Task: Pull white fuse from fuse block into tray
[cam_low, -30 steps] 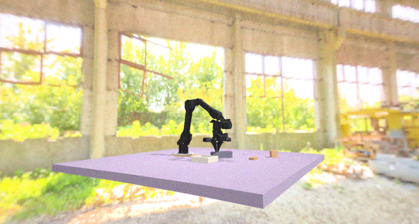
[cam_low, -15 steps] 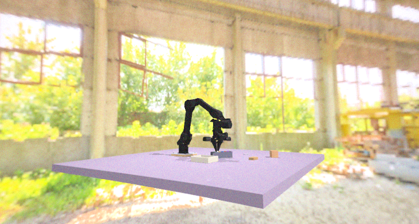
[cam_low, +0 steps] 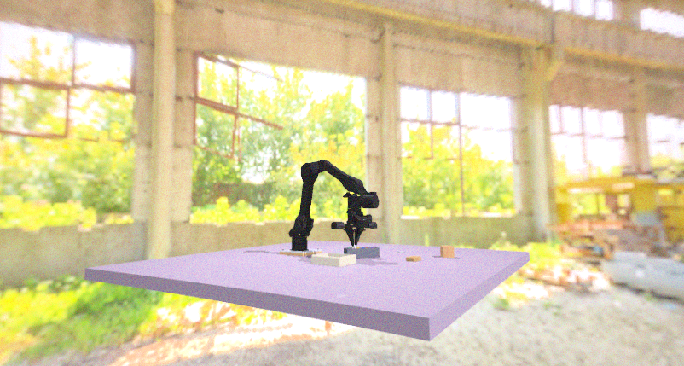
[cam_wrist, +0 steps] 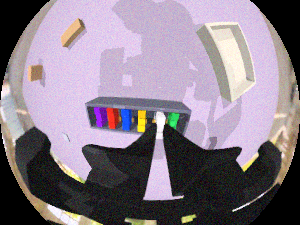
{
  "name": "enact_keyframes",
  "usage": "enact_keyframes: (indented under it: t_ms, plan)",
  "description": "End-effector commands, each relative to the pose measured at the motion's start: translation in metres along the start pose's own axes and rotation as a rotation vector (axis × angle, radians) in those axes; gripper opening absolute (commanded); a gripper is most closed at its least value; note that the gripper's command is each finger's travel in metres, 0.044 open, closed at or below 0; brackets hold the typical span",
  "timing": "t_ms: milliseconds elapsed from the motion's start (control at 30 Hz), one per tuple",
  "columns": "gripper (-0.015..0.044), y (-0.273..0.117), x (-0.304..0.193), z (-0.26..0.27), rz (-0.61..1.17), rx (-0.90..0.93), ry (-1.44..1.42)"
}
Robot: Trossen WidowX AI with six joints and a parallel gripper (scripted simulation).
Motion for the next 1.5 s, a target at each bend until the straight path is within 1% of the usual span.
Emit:
enact_keyframes:
  t_ms: [0, 1467]
  plan:
    - [0.0000, -0.006, 0.000, 0.000, -0.006, 0.009, -0.002]
    - [0.0000, -0.027, 0.000, 0.000, -0.004, 0.011, -0.003]
Point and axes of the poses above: the point midway between the two fingers, 35 mm back from their tips, its own y axis out along the fingers, its own z axis across the jaws, x = y × z, the point moved 4 cm from there along -y, back along the fingers, and after that the axes turned 2 degrees about y, right-handed, at the moved point
